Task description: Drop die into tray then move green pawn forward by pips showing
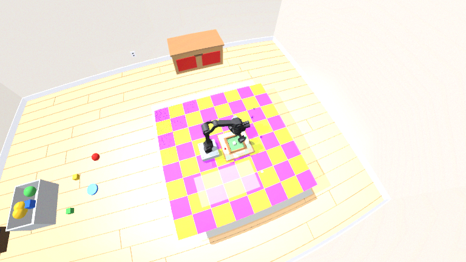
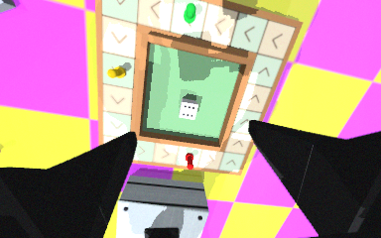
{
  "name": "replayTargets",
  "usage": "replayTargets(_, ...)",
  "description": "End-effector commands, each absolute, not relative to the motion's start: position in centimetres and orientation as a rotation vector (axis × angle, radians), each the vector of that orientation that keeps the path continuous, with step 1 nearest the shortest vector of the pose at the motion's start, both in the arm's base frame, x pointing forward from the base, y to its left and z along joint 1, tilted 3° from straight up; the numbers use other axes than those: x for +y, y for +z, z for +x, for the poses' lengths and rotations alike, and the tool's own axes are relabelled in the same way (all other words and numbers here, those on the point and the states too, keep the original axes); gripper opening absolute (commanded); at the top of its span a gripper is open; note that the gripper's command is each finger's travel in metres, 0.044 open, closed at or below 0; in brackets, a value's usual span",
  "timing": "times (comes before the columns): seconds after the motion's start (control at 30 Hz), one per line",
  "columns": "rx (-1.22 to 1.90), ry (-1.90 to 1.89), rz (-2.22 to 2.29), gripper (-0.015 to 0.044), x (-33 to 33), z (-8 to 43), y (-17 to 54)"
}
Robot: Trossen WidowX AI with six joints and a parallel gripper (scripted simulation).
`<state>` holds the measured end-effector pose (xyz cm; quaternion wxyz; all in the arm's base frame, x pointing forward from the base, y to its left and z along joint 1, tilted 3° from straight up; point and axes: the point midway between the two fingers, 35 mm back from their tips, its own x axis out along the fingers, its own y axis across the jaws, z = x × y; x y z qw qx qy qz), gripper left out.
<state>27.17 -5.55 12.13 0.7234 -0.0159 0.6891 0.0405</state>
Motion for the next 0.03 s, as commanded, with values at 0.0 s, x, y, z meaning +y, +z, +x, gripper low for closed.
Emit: replayTargets(0.0, 1.523, 0.093, -0.039, 0.0440, -5.56, 27.26, 12.06)
